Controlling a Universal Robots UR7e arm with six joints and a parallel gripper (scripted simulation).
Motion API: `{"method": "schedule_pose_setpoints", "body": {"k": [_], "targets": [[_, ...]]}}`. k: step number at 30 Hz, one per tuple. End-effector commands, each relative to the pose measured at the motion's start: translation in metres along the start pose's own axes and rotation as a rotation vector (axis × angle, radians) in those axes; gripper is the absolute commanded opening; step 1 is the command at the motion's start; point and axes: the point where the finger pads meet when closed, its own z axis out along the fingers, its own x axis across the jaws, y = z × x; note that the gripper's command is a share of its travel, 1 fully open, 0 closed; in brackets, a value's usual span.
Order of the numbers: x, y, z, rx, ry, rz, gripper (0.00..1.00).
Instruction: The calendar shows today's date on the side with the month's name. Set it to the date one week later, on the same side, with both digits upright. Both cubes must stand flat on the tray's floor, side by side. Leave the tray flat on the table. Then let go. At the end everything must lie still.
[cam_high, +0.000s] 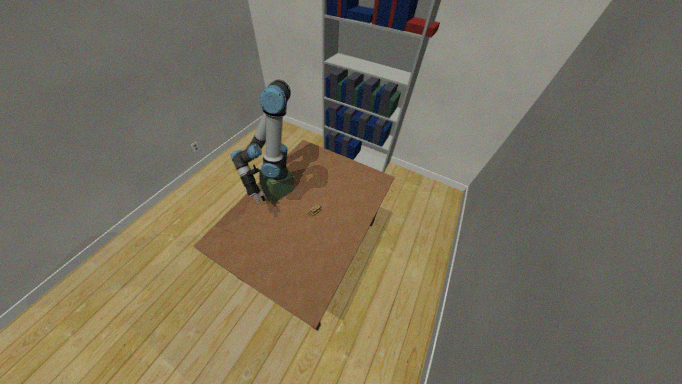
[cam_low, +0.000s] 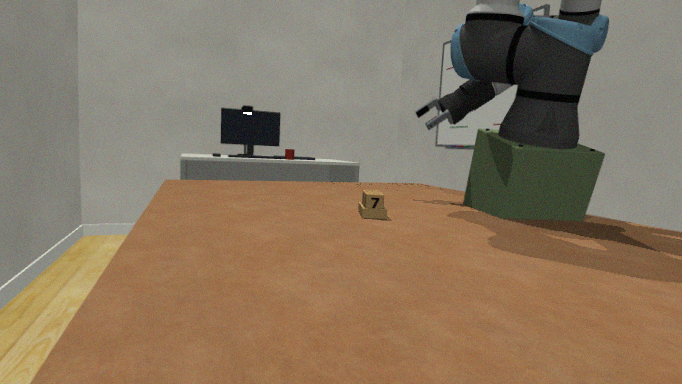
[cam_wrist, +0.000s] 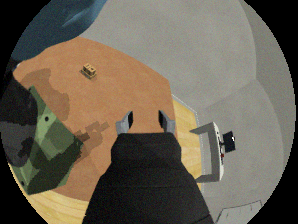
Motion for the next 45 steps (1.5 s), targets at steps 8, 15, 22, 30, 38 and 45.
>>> {"method": "schedule_pose_setpoints", "body": {"k": [8, 15, 22, 30, 38, 45], "targets": [[0.0, 0.0, 0.0, 0.0, 0.0, 0.0, 1.0], [0.0, 0.0, 0.0, 0.0, 0.0, 0.0, 1.0], [0.0, 0.0, 0.0, 0.0, -0.001, -0.001, 1.0], [-0.001, -0.002, 0.002, 0.002, -0.019, -0.006, 1.0], [-0.004, -0.006, 0.007, 0.005, -0.054, -0.016, 1.0], [-0.01, -0.015, 0.015, 0.009, -0.124, -0.037, 1.0]]}}
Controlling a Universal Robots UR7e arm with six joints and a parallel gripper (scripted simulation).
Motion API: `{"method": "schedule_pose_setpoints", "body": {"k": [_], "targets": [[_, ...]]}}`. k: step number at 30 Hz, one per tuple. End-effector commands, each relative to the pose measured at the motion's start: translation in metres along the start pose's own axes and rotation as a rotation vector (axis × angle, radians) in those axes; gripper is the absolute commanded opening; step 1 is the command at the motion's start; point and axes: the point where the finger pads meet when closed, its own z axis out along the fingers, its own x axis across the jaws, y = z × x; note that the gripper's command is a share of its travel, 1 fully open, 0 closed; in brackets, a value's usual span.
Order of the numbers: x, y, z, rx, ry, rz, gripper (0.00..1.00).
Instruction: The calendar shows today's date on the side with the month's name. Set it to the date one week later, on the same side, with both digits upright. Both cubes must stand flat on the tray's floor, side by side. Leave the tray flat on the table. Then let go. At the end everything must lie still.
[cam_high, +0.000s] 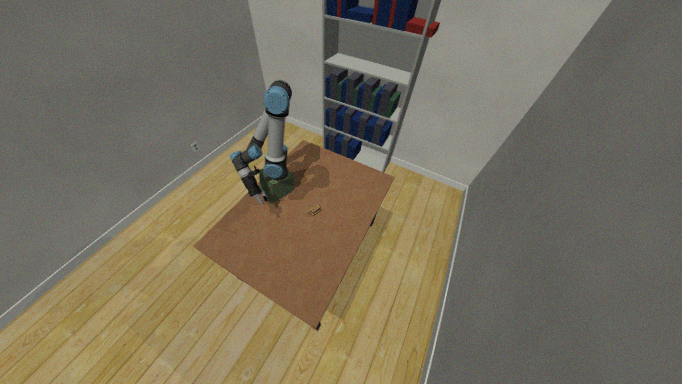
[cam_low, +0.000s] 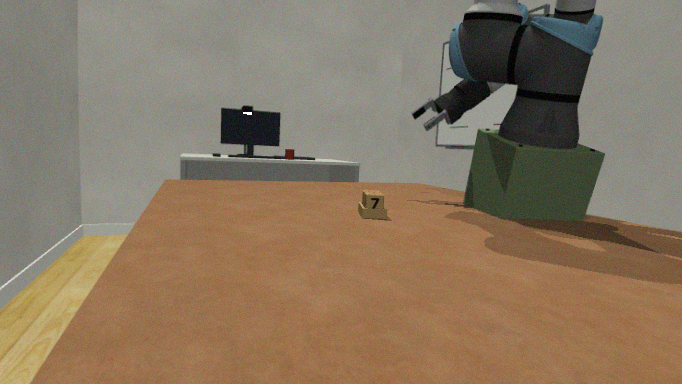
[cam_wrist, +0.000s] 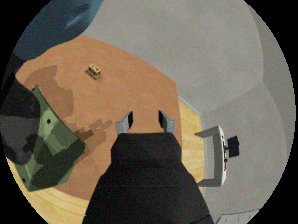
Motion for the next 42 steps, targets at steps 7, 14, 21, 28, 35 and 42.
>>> {"method": "schedule_pose_setpoints", "body": {"k": [7, 14, 21, 28, 35, 42], "targets": [[-0.008, -0.014, 0.014, 0.003, -0.117, -0.038, 1.0], [-0.018, -0.029, 0.029, -0.004, -0.233, -0.082, 1.0], [-0.029, -0.047, 0.044, -0.024, -0.365, -0.142, 1.0], [-0.037, -0.062, 0.056, -0.047, -0.459, -0.195, 1.0], [-0.051, -0.085, 0.073, -0.09, -0.583, -0.283, 1.0], [-0.061, -0.104, 0.085, -0.126, -0.658, -0.353, 1.0]]}}
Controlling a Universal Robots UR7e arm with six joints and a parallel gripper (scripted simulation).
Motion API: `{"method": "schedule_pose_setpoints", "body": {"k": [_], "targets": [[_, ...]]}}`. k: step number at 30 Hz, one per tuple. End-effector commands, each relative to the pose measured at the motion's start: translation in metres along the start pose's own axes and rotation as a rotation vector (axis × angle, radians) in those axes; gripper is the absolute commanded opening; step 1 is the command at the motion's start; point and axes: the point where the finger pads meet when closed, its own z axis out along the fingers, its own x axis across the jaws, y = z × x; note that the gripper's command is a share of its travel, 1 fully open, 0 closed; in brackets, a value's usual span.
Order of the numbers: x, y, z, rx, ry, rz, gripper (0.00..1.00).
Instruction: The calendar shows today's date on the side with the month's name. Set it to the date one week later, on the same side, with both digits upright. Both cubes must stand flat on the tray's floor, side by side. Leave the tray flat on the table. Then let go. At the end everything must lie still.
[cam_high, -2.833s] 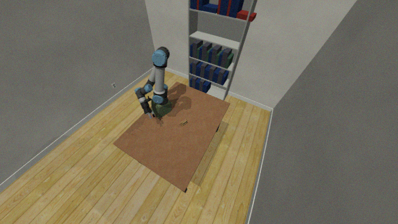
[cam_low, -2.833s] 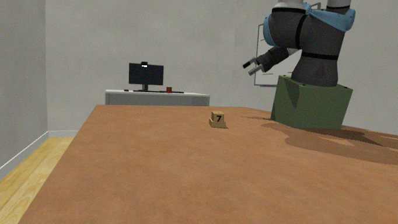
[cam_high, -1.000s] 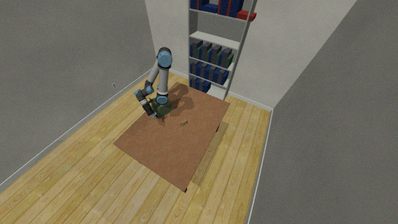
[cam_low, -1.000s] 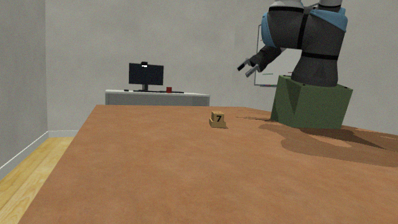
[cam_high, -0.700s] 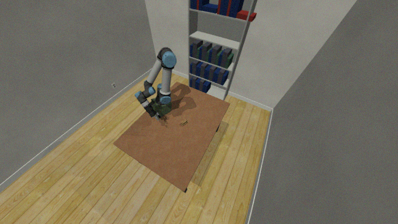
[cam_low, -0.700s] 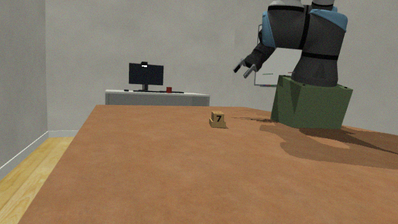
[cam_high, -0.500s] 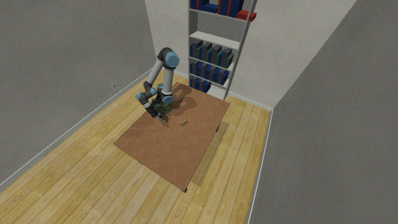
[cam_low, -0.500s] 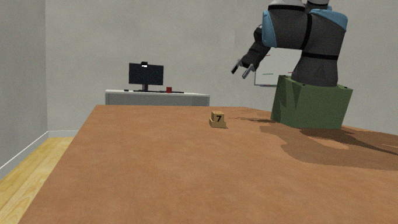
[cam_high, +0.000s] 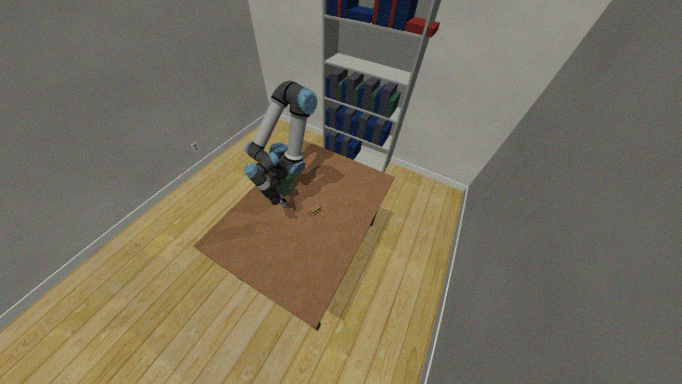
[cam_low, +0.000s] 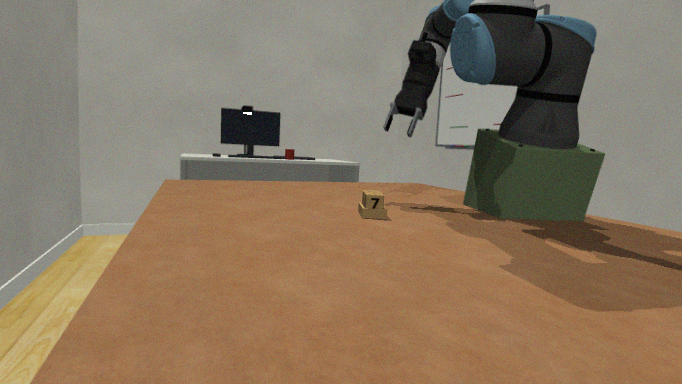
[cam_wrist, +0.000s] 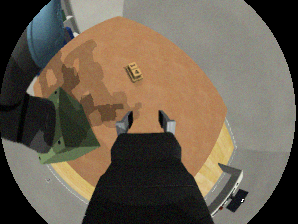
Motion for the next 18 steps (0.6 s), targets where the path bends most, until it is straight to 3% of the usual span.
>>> {"method": "schedule_pose_setpoints", "body": {"k": [1, 11, 18], "targets": [[0.003, -0.019, 0.011, -0.042, -0.07, -0.057, 1.0], [0.006, -0.065, 0.034, -0.136, -0.182, -0.181, 1.0], [0.006, -0.088, 0.044, -0.178, -0.218, -0.24, 1.0]]}}
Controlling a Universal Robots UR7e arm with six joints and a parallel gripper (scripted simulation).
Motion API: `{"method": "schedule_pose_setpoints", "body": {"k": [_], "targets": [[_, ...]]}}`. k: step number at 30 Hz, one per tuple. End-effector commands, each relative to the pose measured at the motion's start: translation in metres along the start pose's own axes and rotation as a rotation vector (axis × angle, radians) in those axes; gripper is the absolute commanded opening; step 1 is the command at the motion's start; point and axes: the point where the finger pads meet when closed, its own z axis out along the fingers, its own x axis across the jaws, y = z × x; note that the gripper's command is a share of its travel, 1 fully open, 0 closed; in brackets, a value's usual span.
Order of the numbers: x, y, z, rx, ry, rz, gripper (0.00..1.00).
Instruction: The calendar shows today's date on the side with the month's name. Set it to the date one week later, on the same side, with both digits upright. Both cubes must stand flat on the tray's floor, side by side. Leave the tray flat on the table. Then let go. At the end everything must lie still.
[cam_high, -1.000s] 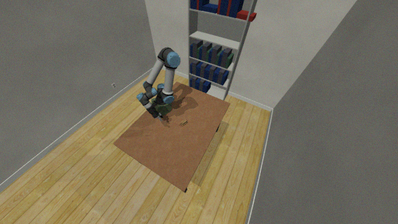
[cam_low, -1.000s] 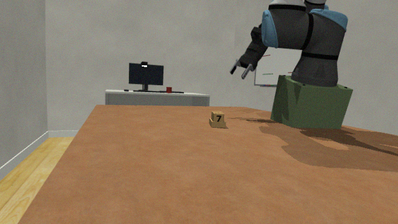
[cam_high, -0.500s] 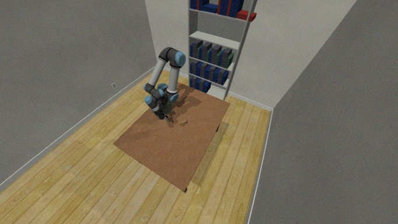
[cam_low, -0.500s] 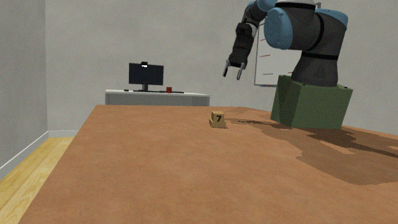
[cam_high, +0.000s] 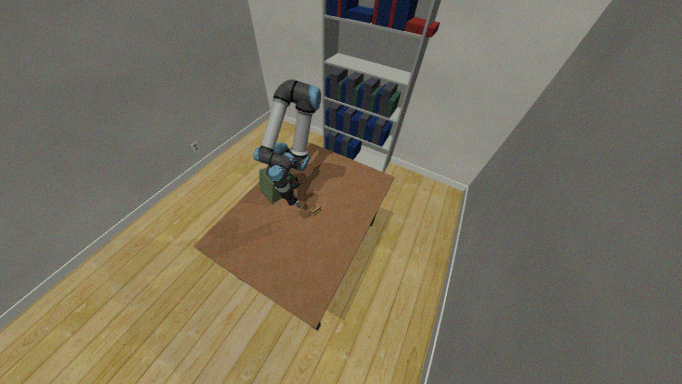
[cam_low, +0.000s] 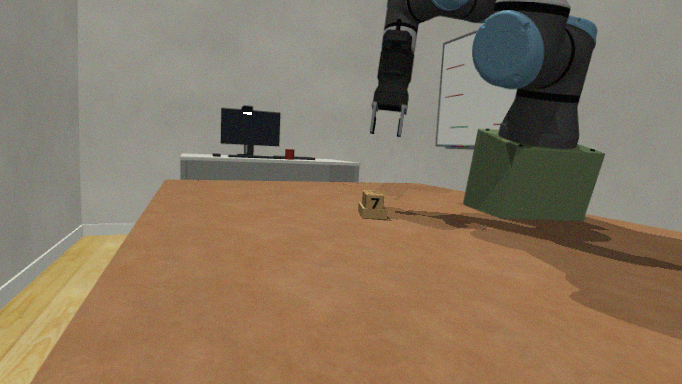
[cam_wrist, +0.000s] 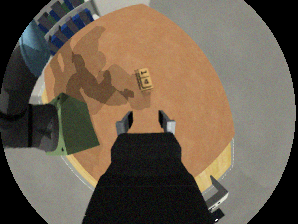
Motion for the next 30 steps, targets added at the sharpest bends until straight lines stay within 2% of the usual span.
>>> {"method": "schedule_pose_setpoints", "body": {"k": [1, 12, 30], "targets": [[0.006, -0.023, 0.006, -0.044, -0.033, -0.055, 1.0], [0.011, -0.067, 0.016, -0.117, -0.072, -0.153, 1.0], [0.012, -0.098, 0.023, -0.161, -0.085, -0.216, 1.0]]}}
